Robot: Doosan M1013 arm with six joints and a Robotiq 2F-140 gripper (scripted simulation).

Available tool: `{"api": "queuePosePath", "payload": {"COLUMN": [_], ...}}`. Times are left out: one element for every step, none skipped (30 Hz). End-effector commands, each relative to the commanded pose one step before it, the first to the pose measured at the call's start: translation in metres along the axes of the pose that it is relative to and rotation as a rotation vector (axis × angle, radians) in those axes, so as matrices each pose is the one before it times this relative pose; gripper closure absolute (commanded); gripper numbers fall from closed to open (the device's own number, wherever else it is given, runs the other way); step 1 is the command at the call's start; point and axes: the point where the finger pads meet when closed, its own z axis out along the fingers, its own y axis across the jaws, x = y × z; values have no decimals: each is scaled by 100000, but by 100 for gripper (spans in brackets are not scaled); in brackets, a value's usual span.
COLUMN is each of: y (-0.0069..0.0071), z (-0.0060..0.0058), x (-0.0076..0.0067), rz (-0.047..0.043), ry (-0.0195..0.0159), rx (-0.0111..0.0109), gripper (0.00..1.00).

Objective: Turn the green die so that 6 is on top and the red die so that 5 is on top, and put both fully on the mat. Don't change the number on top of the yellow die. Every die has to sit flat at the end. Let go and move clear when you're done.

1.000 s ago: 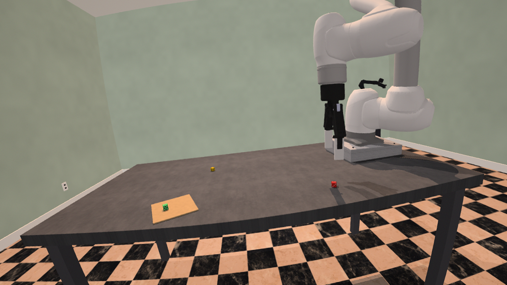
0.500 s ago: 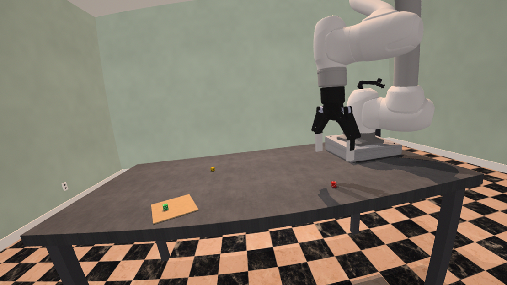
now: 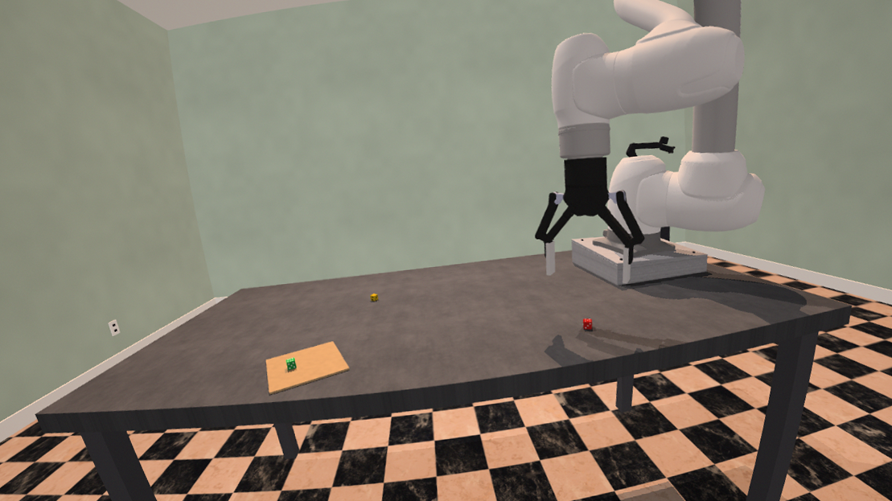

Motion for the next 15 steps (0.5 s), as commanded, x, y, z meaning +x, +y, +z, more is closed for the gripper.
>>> {"api": "queuePosePath", "payload": {"y": [-140,-2,-2,-2,-2,-2,-1,-1,0,0,0,0,0,0,0], "z": [389,62,52,42,33,25,17,11,6,2,0,0,0,0,0], "x": [-99,-15,-13,-10,-8,-6,-4,-3,-1,-1,0,0,0,0,0], "rz": [-10381,-3701,-3104,-2530,-1987,-1487,-1040,-657,-351,-135,-20,0,0,0,0], "ry": [245,-10,-8,-6,-4,-3,-2,-1,-1,0,0,0,0,0,0], "rx": [1999,23,19,16,13,10,7,4,2,1,0,0,0,0,0], "gripper": [0,0,0,0,0,0,0,0,0,0,0,73,73,73,73]}}
